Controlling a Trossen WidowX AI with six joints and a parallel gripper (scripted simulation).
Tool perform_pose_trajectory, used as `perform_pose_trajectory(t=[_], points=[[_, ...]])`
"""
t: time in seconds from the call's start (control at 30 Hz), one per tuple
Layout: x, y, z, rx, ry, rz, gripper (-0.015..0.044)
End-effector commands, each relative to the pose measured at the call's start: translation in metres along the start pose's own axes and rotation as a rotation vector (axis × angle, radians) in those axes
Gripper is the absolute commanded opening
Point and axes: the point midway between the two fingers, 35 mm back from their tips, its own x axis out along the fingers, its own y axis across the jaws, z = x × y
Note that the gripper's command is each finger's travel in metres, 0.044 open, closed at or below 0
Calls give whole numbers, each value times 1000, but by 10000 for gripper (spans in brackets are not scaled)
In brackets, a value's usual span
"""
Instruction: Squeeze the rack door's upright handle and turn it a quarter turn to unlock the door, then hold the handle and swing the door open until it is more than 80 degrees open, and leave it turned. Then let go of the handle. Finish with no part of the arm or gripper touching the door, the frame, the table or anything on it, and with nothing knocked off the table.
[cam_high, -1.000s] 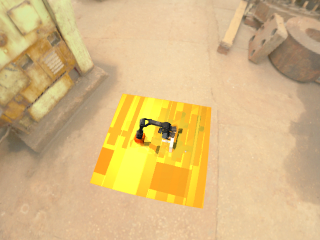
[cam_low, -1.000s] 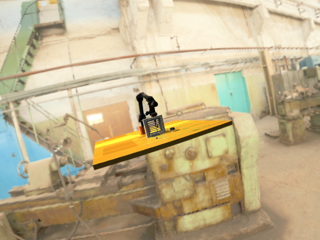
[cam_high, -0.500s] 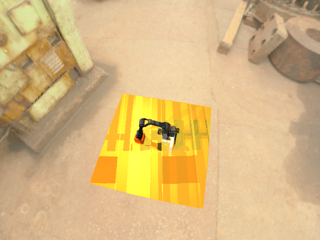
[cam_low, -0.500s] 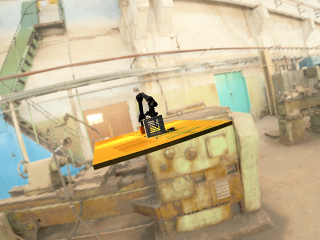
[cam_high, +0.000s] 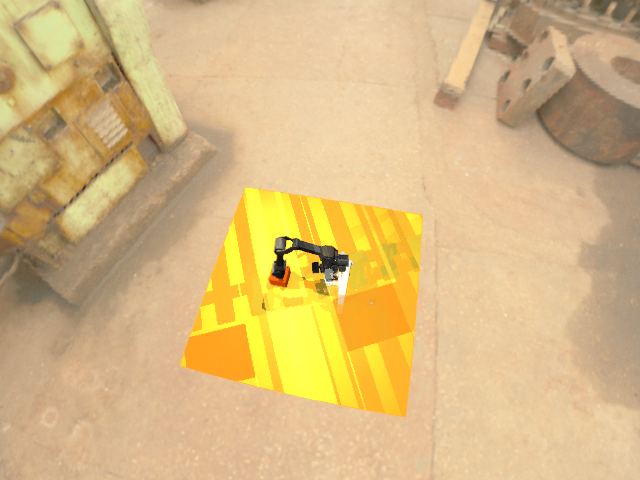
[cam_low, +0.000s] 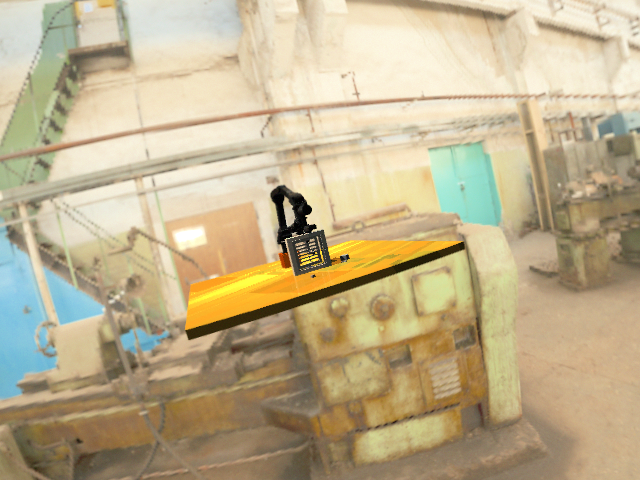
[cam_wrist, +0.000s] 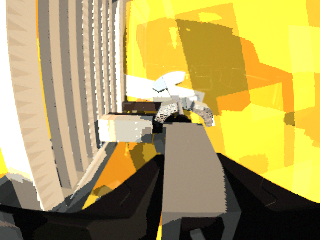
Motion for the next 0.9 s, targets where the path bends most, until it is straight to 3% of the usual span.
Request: perform_pose_trajectory(t=[0.0,0.87], points=[[-1,-2,2,-76,-6,12,19],[0,-45,29,-510,-10,7,19]])
